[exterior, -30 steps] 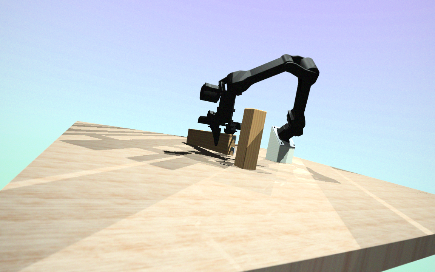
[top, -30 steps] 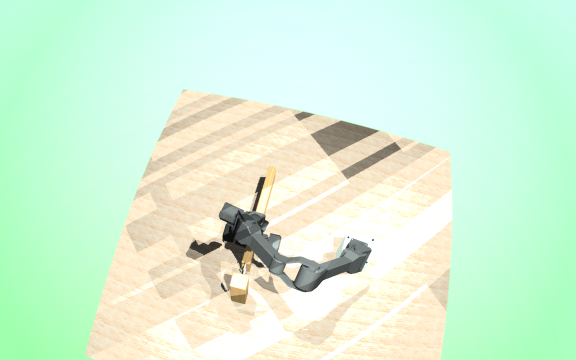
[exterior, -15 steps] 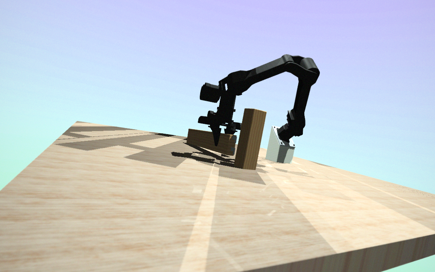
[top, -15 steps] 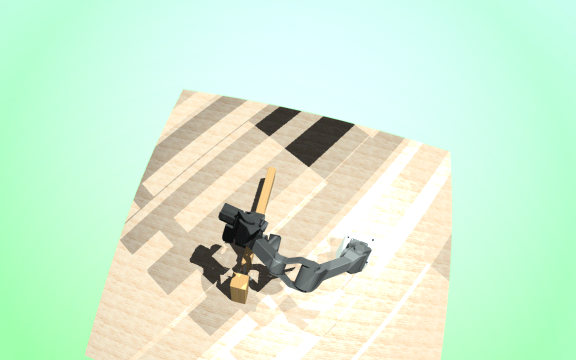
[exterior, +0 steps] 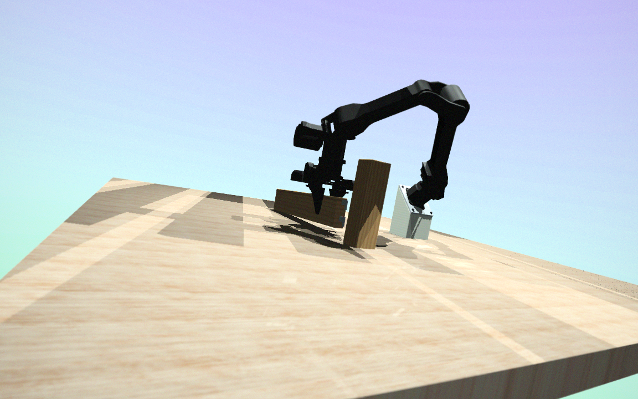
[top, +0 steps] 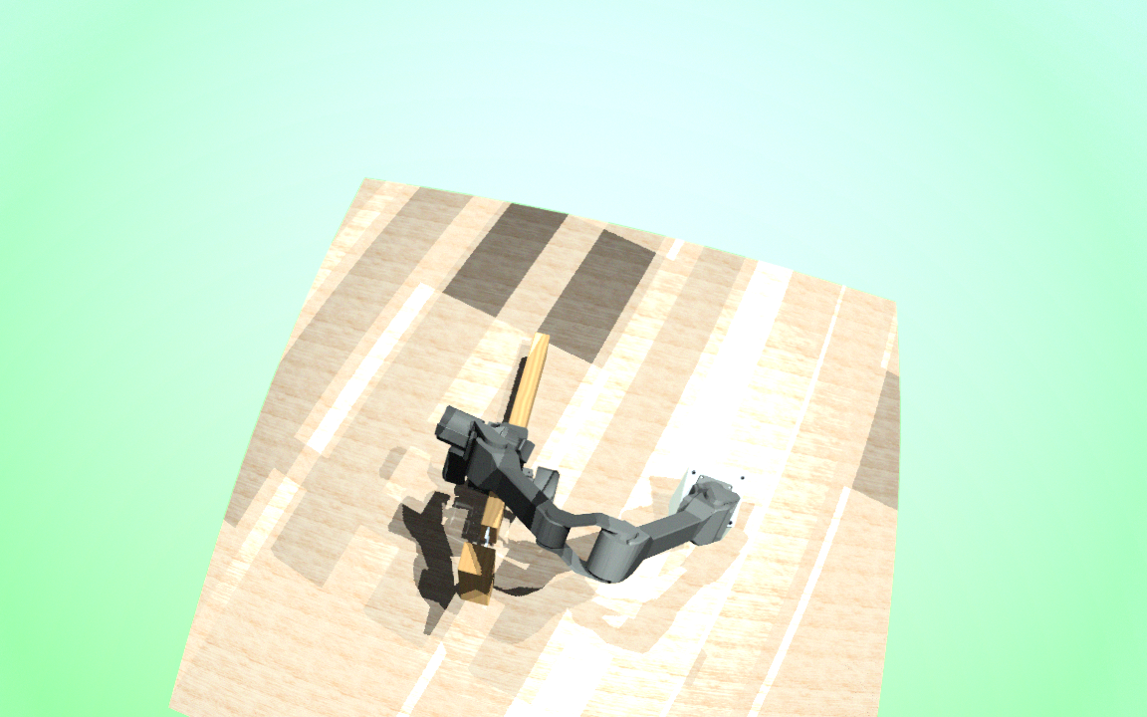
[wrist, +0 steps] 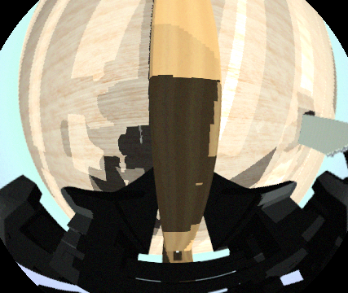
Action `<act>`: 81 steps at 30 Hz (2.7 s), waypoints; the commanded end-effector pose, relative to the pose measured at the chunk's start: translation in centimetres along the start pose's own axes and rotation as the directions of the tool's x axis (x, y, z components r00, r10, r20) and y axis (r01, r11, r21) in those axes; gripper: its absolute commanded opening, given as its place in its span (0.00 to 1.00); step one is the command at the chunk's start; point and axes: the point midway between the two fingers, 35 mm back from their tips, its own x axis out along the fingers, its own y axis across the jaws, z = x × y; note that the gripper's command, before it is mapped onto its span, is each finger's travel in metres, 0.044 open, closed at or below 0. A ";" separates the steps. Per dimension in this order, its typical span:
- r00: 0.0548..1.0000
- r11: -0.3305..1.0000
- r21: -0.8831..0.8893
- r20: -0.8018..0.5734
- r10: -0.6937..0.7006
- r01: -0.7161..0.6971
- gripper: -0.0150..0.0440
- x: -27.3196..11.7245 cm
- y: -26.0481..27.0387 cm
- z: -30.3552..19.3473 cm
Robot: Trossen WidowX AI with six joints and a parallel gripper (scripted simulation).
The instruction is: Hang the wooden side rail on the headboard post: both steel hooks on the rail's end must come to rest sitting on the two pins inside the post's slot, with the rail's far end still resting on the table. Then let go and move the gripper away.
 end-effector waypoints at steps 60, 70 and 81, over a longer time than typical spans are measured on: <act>1.000 1.000 0.003 0.005 0.006 -0.006 0.25 -0.2 0.1 -0.6; 1.000 1.000 0.003 0.005 0.006 -0.006 0.25 -0.3 0.2 -0.8; 1.000 1.000 0.003 0.005 0.006 -0.007 0.25 -0.3 0.2 -0.9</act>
